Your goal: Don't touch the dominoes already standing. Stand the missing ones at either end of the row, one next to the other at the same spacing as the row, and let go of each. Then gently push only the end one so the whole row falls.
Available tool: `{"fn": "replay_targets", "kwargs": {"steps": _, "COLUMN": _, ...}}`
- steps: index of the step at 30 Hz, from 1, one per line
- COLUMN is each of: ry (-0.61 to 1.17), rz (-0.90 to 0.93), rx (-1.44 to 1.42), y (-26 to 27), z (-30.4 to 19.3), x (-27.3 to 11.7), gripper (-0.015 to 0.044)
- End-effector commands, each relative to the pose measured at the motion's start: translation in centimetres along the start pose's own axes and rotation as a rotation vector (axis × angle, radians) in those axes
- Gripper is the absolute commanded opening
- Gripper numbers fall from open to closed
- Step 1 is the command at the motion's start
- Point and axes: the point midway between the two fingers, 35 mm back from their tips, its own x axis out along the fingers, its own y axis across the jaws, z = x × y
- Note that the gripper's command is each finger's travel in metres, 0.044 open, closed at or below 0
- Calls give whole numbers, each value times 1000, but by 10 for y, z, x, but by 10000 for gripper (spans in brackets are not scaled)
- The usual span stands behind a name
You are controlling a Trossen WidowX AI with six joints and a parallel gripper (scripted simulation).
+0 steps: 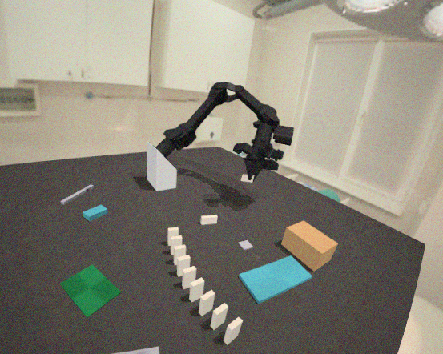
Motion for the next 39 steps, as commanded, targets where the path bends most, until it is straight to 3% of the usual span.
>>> {"fn": "replay_targets", "kwargs": {"steps": 1, "ry": -97, "rz": -40, "rx": -4, "y": 2, "z": 1, "x": 5, "gripper": 29}}
{"fn": "replay_targets", "kwargs": {"steps": 18, "ry": -547, "rz": -82, "rx": 53, "y": 19, "z": 4, "x": 4, "gripper": 29}}
{"fn": "replay_targets", "kwargs": {"steps": 39, "ry": -1043, "rz": 101, "rx": 307, "y": 27, "z": -21, "x": -34, "gripper": 29}}
